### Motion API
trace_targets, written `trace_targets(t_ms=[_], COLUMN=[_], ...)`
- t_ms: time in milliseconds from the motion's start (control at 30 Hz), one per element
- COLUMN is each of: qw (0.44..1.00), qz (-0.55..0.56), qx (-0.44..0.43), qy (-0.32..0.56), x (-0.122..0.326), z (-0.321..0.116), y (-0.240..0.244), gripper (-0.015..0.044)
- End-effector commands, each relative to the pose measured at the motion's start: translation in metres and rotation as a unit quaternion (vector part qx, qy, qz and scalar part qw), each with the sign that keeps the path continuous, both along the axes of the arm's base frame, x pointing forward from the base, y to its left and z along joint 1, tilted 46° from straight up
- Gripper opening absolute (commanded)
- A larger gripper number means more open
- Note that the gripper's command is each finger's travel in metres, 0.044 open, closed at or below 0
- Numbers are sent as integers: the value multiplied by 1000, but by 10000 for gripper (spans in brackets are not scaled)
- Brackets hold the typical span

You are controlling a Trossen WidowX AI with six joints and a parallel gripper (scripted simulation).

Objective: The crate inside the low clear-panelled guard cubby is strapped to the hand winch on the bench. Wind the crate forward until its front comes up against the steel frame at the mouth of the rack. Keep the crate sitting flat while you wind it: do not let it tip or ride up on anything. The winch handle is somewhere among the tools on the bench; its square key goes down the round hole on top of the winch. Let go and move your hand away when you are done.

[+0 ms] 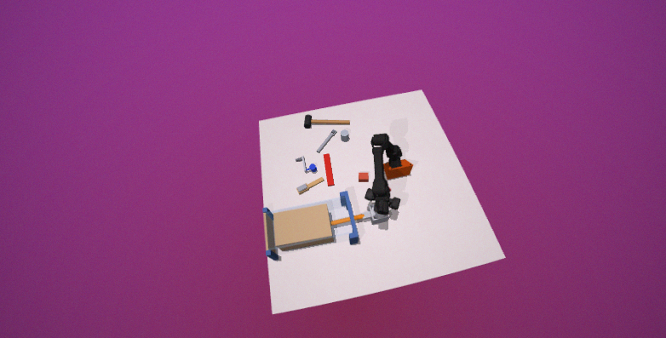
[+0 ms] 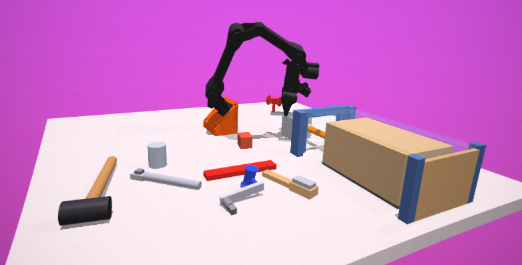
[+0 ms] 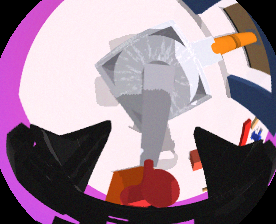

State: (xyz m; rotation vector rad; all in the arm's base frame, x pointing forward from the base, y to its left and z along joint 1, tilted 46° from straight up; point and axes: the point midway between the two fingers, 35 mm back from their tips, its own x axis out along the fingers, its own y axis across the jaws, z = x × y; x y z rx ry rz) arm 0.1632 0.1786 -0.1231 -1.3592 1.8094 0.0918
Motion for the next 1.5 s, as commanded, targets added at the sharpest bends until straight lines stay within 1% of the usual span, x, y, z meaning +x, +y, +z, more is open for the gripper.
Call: trace_targets(t_ms=[0, 100, 167, 333, 900, 1467], qw=[1000, 999, 999, 998, 999, 999], qz=[5, 11, 13, 20, 14, 14], qx=[21, 34, 40, 51, 41, 41], qy=[-11, -16, -18, -23, -18, -18], x=[4, 3, 0, 1, 1, 1], z=[23, 62, 81, 83, 85, 85], y=[33, 69, 83, 87, 88, 88], gripper=[440, 440, 440, 440, 0, 0])
